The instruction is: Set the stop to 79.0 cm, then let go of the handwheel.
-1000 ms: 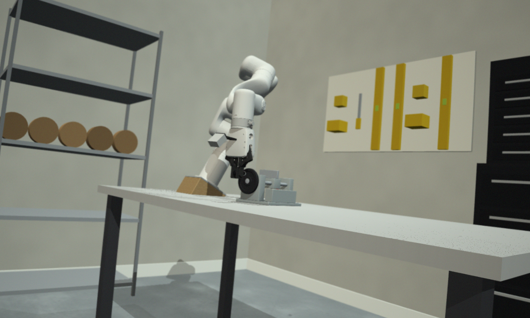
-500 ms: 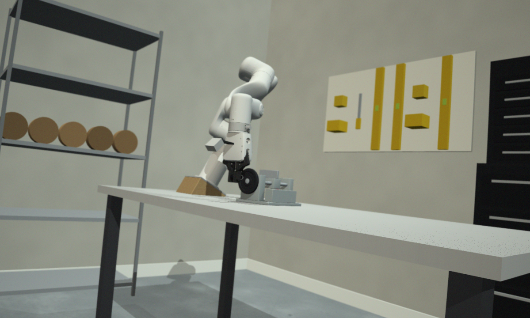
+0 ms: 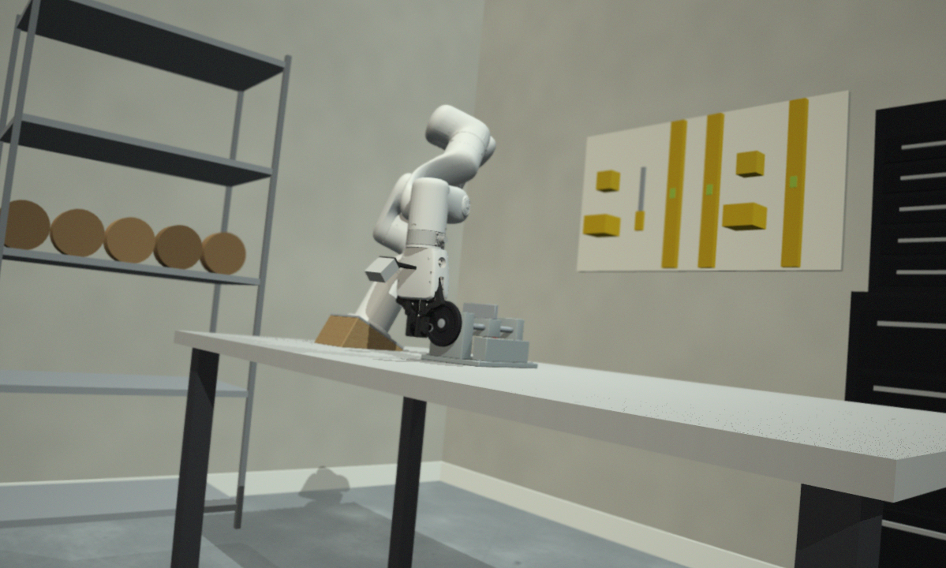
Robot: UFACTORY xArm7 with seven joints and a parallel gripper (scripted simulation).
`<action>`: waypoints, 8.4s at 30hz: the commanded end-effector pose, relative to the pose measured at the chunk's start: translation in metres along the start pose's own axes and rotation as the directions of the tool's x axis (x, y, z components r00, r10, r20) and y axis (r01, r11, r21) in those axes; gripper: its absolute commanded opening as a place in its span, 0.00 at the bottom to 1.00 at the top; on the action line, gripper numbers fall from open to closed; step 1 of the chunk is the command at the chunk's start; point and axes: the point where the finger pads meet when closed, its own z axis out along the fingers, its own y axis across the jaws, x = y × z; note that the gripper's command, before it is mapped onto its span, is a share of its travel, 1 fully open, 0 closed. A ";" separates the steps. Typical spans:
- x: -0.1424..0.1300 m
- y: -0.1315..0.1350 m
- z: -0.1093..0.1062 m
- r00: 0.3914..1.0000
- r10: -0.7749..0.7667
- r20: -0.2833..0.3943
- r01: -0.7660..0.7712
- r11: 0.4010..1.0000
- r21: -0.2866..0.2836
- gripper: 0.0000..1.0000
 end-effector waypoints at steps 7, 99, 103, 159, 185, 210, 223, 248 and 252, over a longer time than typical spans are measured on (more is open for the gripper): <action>0.001 -0.010 0.012 1.000 0.001 -0.003 -0.001 1.000 0.002 0.06; 0.001 -0.003 -0.028 1.000 0.001 -0.003 -0.001 1.000 0.002 0.06; 0.001 0.001 -0.020 1.000 0.001 -0.003 -0.001 1.000 0.002 0.06; 0.001 -0.060 -0.021 1.000 0.001 -0.003 -0.001 1.000 0.002 0.06; 0.001 -0.021 -0.043 1.000 0.001 -0.003 -0.001 1.000 0.002 0.06; 0.001 -0.002 0.003 1.000 0.001 -0.003 -0.001 1.000 0.002 0.06; 0.001 -0.020 0.018 1.000 0.001 -0.003 -0.001 1.000 0.002 0.06; 0.001 -0.061 -0.005 1.000 0.001 -0.003 -0.001 1.000 0.002 0.06; 0.001 -0.062 -0.010 1.000 0.001 -0.003 -0.001 1.000 0.002 0.06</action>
